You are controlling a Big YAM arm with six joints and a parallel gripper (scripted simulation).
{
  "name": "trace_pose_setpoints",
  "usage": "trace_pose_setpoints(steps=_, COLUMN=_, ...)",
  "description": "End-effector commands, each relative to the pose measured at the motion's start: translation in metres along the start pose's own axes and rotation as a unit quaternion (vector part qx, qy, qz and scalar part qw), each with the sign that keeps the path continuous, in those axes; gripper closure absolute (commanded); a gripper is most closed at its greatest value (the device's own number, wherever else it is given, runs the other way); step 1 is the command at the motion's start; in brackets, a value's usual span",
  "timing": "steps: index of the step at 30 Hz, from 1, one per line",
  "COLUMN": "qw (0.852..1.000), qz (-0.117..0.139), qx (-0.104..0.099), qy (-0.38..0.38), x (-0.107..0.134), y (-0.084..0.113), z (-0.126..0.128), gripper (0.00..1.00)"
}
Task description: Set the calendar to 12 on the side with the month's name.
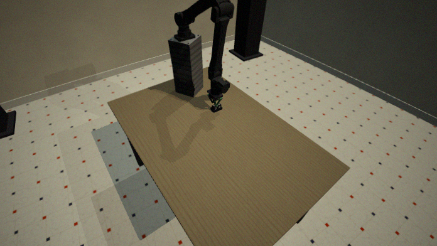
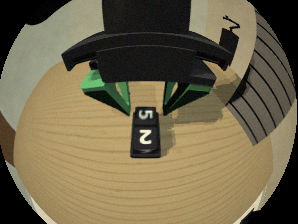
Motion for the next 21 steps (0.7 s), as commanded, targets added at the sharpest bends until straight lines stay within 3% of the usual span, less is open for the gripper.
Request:
trace_pose_setpoints(steps=1, qw=1.0, qz=-0.004, qx=0.009, qy=-0.003, x=0.0041, y=-0.0001, z=-0.0056, gripper=0.56)
trace_pose_setpoints(steps=21, qw=1.0, qz=-0.004, qx=0.008, qy=-0.002, x=0.0044, y=0.0005, z=-0.0079, gripper=0.56)
Point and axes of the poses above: the point where the finger pads meet when closed, its own y axis back along the fingers, its own z axis across the jaws, x = y × z, the point moved 9 cm from there along y, back along the fingers, and after that the axes turned 7 degrees about -y, right-handed, at the moved point
